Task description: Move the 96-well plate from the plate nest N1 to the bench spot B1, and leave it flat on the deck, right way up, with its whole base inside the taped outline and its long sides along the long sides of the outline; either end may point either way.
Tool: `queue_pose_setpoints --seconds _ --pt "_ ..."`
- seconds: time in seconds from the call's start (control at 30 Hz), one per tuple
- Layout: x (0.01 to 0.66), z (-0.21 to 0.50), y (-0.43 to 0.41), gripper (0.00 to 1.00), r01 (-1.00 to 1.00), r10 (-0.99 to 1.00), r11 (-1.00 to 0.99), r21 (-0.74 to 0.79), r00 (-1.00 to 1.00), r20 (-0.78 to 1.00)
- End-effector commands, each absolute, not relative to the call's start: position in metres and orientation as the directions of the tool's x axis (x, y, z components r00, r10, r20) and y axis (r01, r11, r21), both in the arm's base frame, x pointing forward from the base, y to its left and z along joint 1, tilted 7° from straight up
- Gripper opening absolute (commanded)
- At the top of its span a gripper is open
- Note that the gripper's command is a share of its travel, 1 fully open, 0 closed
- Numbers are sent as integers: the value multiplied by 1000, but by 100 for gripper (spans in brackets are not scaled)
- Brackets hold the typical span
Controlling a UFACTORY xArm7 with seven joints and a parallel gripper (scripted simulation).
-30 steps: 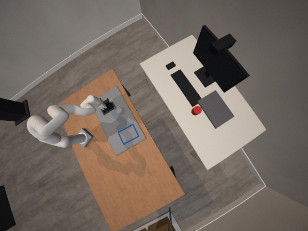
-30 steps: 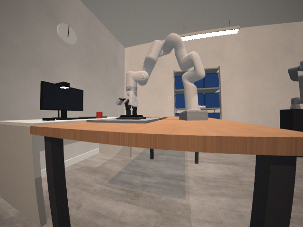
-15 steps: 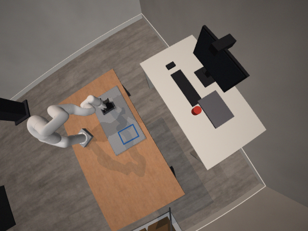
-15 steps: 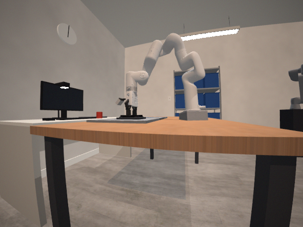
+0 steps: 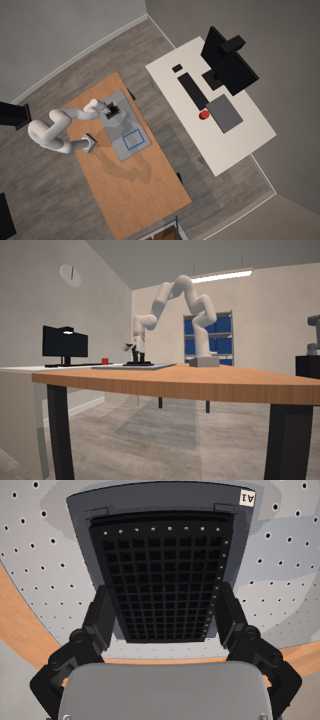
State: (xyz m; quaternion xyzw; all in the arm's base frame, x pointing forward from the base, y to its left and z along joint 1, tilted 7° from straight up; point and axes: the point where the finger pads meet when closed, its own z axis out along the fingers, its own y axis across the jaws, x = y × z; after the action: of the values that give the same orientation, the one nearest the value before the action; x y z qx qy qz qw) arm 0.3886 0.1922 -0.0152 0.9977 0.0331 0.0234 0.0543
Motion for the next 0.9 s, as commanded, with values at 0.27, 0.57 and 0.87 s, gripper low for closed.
queue_pose_setpoints --seconds 0.27,0.57,0.87 --pt "390 -10 194 0 64 69 -992 108 997 46" --pt "390 -5 194 0 64 69 -992 108 997 46" --pt "389 1 195 0 64 69 -992 108 997 46"
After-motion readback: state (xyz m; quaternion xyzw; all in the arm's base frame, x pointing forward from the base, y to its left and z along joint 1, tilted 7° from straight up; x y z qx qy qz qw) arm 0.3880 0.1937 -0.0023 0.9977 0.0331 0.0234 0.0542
